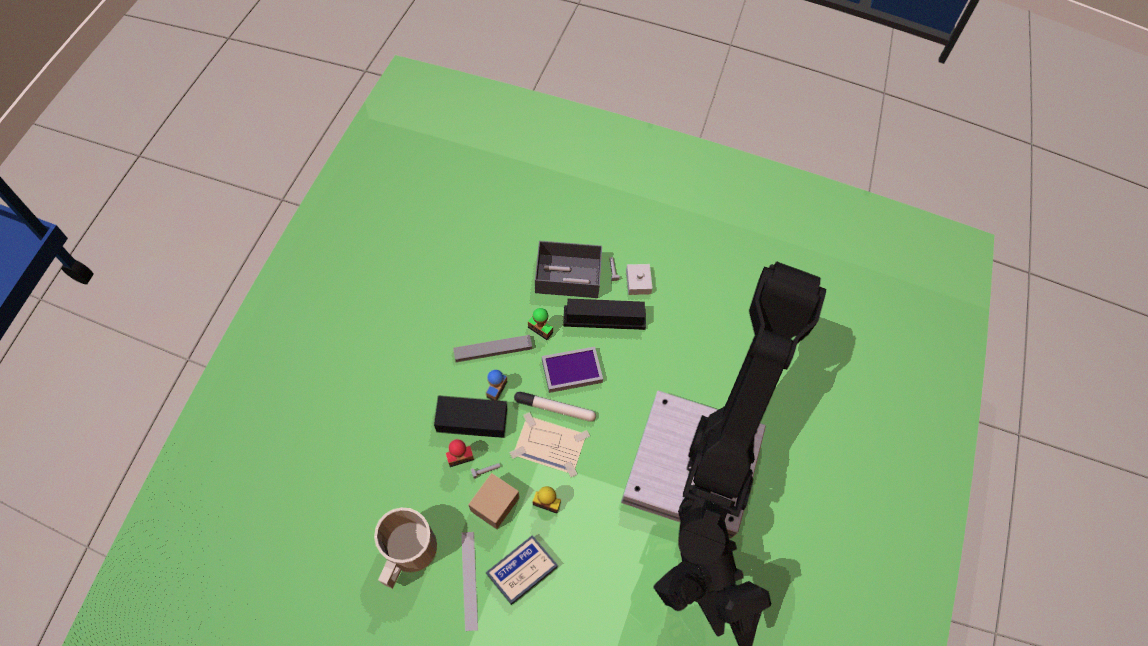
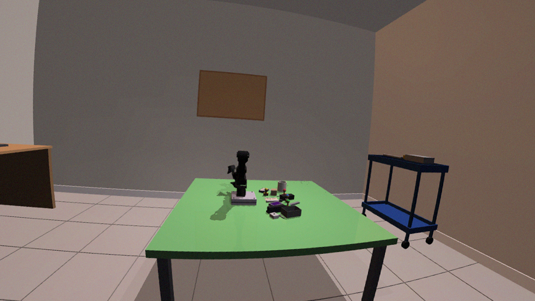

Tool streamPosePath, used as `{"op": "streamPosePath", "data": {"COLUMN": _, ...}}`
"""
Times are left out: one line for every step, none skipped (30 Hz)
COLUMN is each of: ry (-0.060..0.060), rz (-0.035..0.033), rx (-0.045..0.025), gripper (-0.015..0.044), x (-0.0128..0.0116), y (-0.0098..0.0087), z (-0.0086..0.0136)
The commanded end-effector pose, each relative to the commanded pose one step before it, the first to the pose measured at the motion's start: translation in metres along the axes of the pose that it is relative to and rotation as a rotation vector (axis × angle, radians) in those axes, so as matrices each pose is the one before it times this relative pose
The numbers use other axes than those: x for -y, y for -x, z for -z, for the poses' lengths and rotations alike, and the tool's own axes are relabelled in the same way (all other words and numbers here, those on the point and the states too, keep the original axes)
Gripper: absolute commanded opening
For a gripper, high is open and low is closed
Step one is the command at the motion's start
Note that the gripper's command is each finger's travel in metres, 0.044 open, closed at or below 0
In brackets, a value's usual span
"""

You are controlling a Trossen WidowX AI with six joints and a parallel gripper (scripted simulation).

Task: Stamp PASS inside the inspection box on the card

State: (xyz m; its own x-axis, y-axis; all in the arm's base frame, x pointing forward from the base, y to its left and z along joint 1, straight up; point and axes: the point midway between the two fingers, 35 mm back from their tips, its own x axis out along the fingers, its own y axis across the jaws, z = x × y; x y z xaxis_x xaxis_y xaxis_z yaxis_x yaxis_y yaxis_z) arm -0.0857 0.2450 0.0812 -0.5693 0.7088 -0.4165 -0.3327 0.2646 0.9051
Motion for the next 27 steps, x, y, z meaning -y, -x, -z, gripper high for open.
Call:
{"op": "streamPosePath", "data": {"ry": 0.0008, "rz": 0.00468, "rx": 0.00786, "gripper": 0.0374, "x": 0.00025, "y": 0.00026, "z": -0.00263}}
{"op": "streamPosePath", "data": {"ry": 0.0022, "rz": 0.01430, "rx": 0.02331, "gripper": 0.0348, "x": 0.00084, "y": 0.00086, "z": -0.00788}}
{"op": "streamPosePath", "data": {"ry": 0.0033, "rz": 0.02463, "rx": 0.03796, "gripper": 0.0321, "x": 0.00172, "y": 0.00161, "z": -0.01313}}
{"op": "streamPosePath", "data": {"ry": 0.0034, "rz": 0.03153, "rx": 0.04497, "gripper": 0.0295, "x": 0.00269, "y": 0.00216, "z": -0.01608}}
{"op": "streamPosePath", "data": {"ry": 0.0027, "rz": 0.03294, "rx": 0.04318, "gripper": 0.0269, "x": 0.00336, "y": 0.00228, "z": -0.01606}}
{"op": "streamPosePath", "data": {"ry": 0.0020, "rz": 0.03425, "rx": 0.04128, "gripper": 0.0243, "x": 0.00403, "y": 0.00239, "z": -0.01599}}
{"op": "streamPosePath", "data": {"ry": 0.0013, "rz": 0.03548, "rx": 0.03931, "gripper": 0.0216, "x": 0.00472, "y": 0.00250, "z": -0.01589}}
{"op": "streamPosePath", "data": {"ry": 0.0006, "rz": 0.03662, "rx": 0.03727, "gripper": 0.0210, "x": 0.00540, "y": 0.00260, "z": -0.01575}}
{"op": "streamPosePath", "data": {"ry": -0.0001, "rz": 0.03766, "rx": 0.03517, "gripper": 0.0210, "x": 0.00610, "y": 0.00270, "z": -0.01559}}
{"op": "streamPosePath", "data": {"ry": -0.0008, "rz": 0.03861, "rx": 0.03300, "gripper": 0.0210, "x": 0.00679, "y": 0.00279, "z": -0.01539}}
{"op": "streamPosePath", "data": {"ry": -0.0022, "rz": 0.03954, "rx": 0.03105, "gripper": 0.0210, "x": 0.00751, "y": 0.00290, "z": -0.01523}}
{"op": "streamPosePath", "data": {"ry": -0.0028, "rz": 0.04030, "rx": 0.02881, "gripper": 0.0210, "x": 0.00821, "y": 0.00298, "z": -0.01498}}
{"op": "streamPosePath", "data": {"ry": -0.0035, "rz": 0.04092, "rx": 0.02650, "gripper": 0.0210, "x": 0.00889, "y": 0.00305, "z": -0.01468}}
{"op": "streamPosePath", "data": {"ry": -0.0041, "rz": 0.04143, "rx": 0.02415, "gripper": 0.0210, "x": 0.00958, "y": 0.00311, "z": -0.01434}}
{"op": "streamPosePath", "data": {"ry": -0.0047, "rz": 0.04181, "rx": 0.02177, "gripper": 0.0210, "x": 0.01025, "y": 0.00316, "z": -0.01396}}
{"op": "streamPosePath", "data": {"ry": -0.0053, "rz": 0.04208, "rx": 0.01936, "gripper": 0.0210, "x": 0.01091, "y": 0.00320, "z": -0.01356}}
{"op": "streamPosePath", "data": {"ry": -0.0058, "rz": 0.04223, "rx": 0.01692, "gripper": 0.0210, "x": 0.01156, "y": 0.00324, "z": -0.01311}}
{"op": "streamPosePath", "data": {"ry": -0.0063, "rz": 0.04225, "rx": 0.01448, "gripper": 0.0210, "x": 0.01220, "y": 0.00326, "z": -0.01263}}
{"op": "streamPosePath", "data": {"ry": -0.0069, "rz": 0.04214, "rx": 0.01203, "gripper": 0.0210, "x": 0.01282, "y": 0.00328, "z": -0.01211}}
{"op": "streamPosePath", "data": {"ry": -0.0073, "rz": 0.04190, "rx": 0.00957, "gripper": 0.0210, "x": 0.01342, "y": 0.00329, "z": -0.01156}}
{"op": "streamPosePath", "data": {"ry": -0.0307, "rz": 0.03190, "rx": 0.00626, "gripper": 0.0210, "x": 0.01364, "y": 0.00287, "z": -0.00719}}
{"op": "streamPosePath", "data": {"ry": -0.0257, "rz": 0.02585, "rx": 0.00452, "gripper": 0.0210, "x": 0.01130, "y": 0.00233, "z": -0.00581}}
{"op": "streamPosePath", "data": {"ry": -0.0204, "rz": 0.02006, "rx": 0.00315, "gripper": 0.0210, "x": 0.00893, "y": 0.00180, "z": -0.00451}}
{"op": "streamPosePath", "data": {"ry": -0.0104, "rz": 0.01597, "rx": 0.00217, "gripper": 0.0210, "x": 0.00648, "y": 0.00136, "z": -0.00390}}
{"op": "streamPosePath", "data": {"ry": -0.0086, "rz": 0.01972, "rx": 0.00221, "gripper": 0.0210, "x": 0.00763, "y": 0.00166, "z": -0.00497}}
{"op": "streamPosePath", "data": {"ry": -0.0109, "rz": 0.02436, "rx": 0.00200, "gripper": 0.0210, "x": 0.00968, "y": 0.00209, "z": -0.00599}}
{"op": "streamPosePath", "data": {"ry": -0.0130, "rz": 0.02813, "rx": 0.00129, "gripper": 0.0210, "x": 0.01154, "y": 0.00247, "z": -0.00671}}
